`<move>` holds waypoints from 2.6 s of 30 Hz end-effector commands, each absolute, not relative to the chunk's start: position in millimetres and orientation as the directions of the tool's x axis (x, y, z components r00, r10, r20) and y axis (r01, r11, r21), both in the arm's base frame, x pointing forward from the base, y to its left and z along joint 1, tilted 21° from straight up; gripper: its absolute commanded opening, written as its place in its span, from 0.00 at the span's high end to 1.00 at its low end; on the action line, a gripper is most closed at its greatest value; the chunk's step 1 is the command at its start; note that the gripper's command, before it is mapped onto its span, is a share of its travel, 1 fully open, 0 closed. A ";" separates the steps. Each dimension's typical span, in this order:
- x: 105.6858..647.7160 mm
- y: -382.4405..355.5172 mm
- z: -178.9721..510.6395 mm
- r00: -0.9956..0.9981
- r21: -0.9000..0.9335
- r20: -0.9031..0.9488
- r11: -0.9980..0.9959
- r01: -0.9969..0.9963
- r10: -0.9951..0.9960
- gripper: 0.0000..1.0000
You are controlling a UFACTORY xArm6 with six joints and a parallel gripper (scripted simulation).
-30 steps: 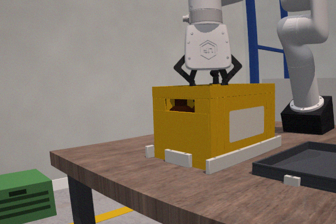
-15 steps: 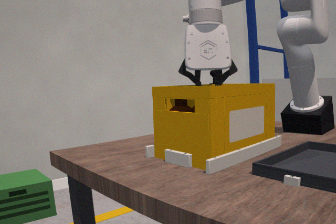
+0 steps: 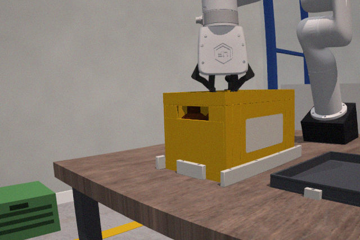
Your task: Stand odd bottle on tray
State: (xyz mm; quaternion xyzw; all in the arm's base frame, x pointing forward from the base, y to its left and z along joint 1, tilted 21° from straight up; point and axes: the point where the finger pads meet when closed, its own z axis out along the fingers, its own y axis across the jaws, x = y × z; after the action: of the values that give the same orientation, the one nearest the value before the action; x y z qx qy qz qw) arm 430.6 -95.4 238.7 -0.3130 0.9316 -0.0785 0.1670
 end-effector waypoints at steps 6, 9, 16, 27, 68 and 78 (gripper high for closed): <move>431.4 -95.6 240.4 -0.747 -0.254 -0.264 0.791 -0.556 -0.610 1.00; 431.4 -95.6 240.4 -0.747 -0.254 -0.264 0.791 -0.556 -0.610 1.00; 431.4 -95.6 240.4 -0.747 -0.254 -0.264 0.791 -0.556 -0.610 1.00; 431.4 -95.6 240.4 -0.747 -0.254 -0.264 0.791 -0.556 -0.610 0.35; 430.1 -95.5 243.7 -0.747 -0.254 -0.264 0.791 -0.556 -0.610 0.35; 422.9 -94.6 262.2 -0.747 -0.254 -0.264 0.791 -0.556 -0.610 0.35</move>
State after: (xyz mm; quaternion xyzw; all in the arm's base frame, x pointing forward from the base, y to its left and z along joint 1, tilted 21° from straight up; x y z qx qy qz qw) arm 425.6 -94.8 251.6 -0.3130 0.9317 -0.0784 0.1669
